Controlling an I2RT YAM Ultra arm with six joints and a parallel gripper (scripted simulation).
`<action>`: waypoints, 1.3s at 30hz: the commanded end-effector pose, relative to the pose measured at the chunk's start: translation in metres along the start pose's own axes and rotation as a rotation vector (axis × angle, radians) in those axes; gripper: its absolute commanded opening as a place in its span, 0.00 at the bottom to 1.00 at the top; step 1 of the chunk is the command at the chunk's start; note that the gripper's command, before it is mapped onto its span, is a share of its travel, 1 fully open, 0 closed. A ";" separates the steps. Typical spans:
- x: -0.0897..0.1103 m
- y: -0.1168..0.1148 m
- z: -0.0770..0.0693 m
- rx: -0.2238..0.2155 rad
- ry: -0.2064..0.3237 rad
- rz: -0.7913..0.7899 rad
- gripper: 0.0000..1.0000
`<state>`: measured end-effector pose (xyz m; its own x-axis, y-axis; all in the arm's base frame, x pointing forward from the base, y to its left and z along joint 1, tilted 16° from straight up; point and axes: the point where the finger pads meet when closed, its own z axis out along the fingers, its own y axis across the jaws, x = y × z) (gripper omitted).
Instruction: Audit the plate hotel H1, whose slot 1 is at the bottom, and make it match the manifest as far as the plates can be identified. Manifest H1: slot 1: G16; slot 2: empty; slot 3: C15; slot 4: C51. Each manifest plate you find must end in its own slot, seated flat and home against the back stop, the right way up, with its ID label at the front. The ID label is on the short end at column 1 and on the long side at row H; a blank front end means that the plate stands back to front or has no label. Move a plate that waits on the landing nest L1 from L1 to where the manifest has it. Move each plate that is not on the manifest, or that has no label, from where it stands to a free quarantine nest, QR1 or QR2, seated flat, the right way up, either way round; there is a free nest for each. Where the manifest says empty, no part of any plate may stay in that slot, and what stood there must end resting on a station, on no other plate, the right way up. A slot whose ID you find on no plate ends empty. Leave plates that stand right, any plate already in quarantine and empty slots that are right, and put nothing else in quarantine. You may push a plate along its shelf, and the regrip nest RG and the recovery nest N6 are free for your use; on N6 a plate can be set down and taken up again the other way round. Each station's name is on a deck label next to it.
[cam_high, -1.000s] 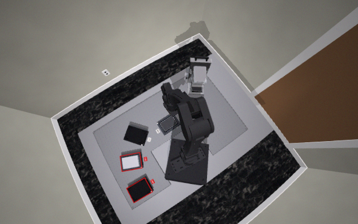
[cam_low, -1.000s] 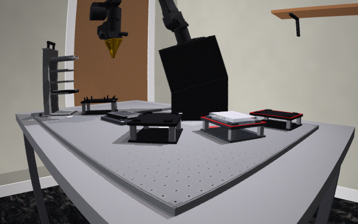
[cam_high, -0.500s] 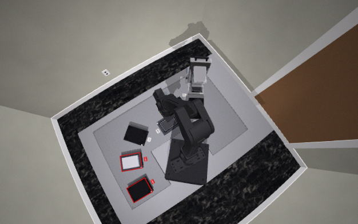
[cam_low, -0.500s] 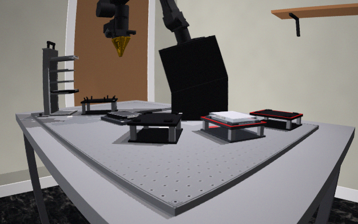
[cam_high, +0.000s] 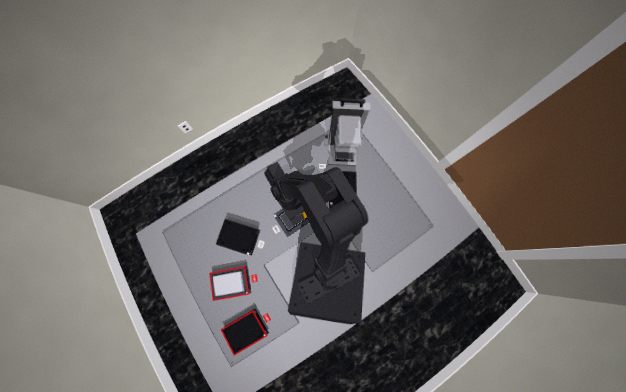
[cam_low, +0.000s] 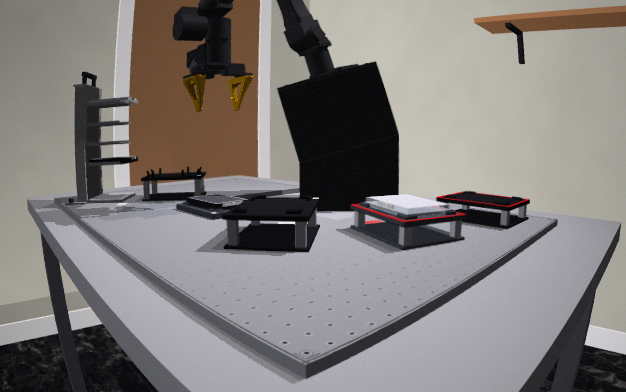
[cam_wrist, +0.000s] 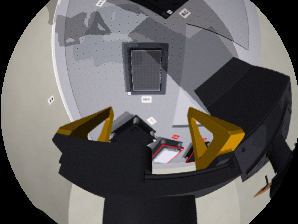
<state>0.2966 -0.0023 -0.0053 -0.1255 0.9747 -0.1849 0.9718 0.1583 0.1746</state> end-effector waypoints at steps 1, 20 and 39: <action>-0.002 0.010 0.006 -0.038 -0.012 0.004 1.00; -0.001 0.011 0.063 -0.037 -0.013 0.004 1.00; 0.000 0.013 0.120 -0.037 -0.013 0.003 1.00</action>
<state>0.3217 -0.0194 -0.1174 -0.1209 0.9740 -0.1917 0.9722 0.1551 0.1752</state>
